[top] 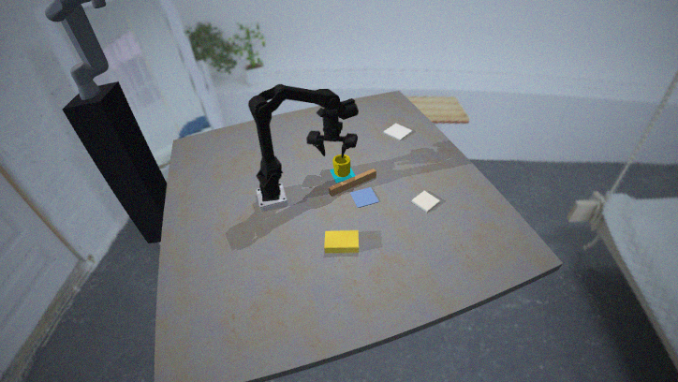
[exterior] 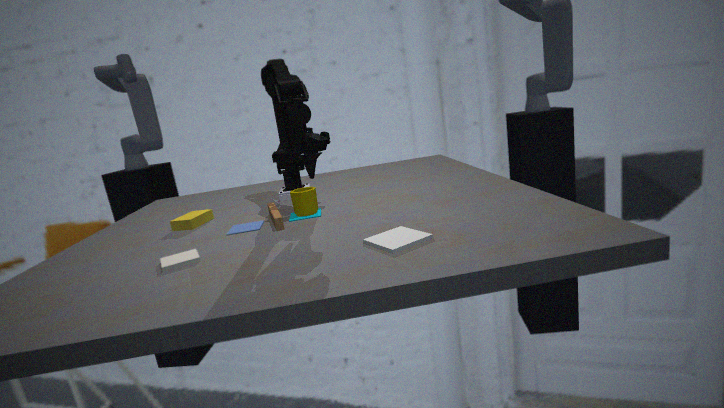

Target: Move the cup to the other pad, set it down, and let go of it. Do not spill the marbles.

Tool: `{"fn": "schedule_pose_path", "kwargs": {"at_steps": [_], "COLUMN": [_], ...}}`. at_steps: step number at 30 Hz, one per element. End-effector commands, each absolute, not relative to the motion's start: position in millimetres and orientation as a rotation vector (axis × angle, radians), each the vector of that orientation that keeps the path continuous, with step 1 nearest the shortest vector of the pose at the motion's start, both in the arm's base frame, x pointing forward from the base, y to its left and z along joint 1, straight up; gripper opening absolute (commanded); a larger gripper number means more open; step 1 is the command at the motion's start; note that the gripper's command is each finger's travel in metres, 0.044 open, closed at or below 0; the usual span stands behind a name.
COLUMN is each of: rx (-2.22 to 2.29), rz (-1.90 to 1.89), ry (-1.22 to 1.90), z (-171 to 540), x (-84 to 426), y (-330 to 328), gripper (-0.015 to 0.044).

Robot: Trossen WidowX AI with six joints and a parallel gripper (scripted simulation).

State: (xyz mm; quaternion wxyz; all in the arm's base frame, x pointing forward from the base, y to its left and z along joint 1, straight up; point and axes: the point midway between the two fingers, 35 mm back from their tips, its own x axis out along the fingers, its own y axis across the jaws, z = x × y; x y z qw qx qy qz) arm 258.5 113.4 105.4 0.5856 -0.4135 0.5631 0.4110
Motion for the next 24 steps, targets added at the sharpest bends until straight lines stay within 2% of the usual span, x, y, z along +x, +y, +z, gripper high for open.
{"fn": "schedule_pose_path", "kwargs": {"at_steps": [1,24], "rx": [-0.965,-0.963], "rz": [0.958,0.954], "ry": [1.313,1.308], "z": [111,169], "x": [259,254], "y": [114,111], "gripper": [0.044,0.044]}}
